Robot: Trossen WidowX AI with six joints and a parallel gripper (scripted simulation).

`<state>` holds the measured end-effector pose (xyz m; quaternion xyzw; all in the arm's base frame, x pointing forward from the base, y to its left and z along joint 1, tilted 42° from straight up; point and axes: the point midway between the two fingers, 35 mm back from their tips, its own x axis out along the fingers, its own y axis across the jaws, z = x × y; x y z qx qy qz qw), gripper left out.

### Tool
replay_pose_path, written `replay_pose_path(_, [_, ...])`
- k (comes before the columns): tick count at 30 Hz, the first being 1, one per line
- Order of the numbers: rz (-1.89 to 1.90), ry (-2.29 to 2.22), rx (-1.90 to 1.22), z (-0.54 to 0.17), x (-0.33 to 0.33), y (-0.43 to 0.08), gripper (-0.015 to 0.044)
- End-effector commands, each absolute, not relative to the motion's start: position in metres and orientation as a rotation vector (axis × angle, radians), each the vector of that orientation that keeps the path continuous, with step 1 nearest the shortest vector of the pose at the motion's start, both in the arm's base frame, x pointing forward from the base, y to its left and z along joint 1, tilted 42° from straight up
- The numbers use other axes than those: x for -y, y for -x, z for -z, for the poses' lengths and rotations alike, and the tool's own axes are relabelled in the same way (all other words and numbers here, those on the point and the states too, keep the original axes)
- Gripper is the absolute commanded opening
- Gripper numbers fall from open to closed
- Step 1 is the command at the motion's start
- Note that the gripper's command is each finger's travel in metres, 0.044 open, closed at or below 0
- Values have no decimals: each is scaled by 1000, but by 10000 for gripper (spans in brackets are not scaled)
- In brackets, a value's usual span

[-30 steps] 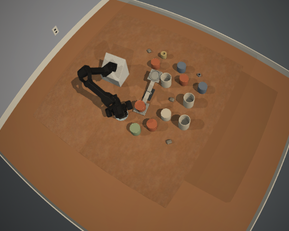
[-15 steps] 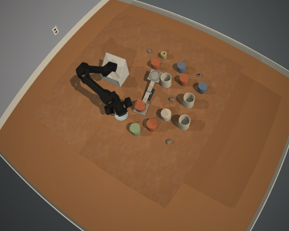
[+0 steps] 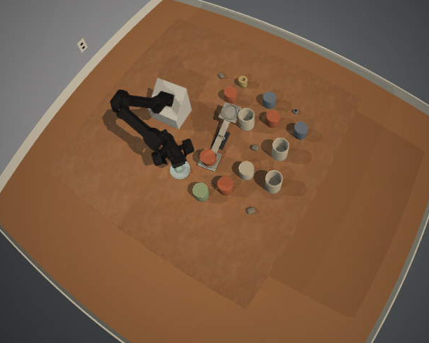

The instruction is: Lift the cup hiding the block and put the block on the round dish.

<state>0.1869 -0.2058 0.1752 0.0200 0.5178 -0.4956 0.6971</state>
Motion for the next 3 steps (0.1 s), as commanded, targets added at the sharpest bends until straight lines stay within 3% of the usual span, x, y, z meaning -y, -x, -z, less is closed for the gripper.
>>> replay_pose_path(1, [1113,-45,-1151,-178,204,-186,440])
replay_pose_path(3, [1113,-45,-1151,-178,204,-186,440])
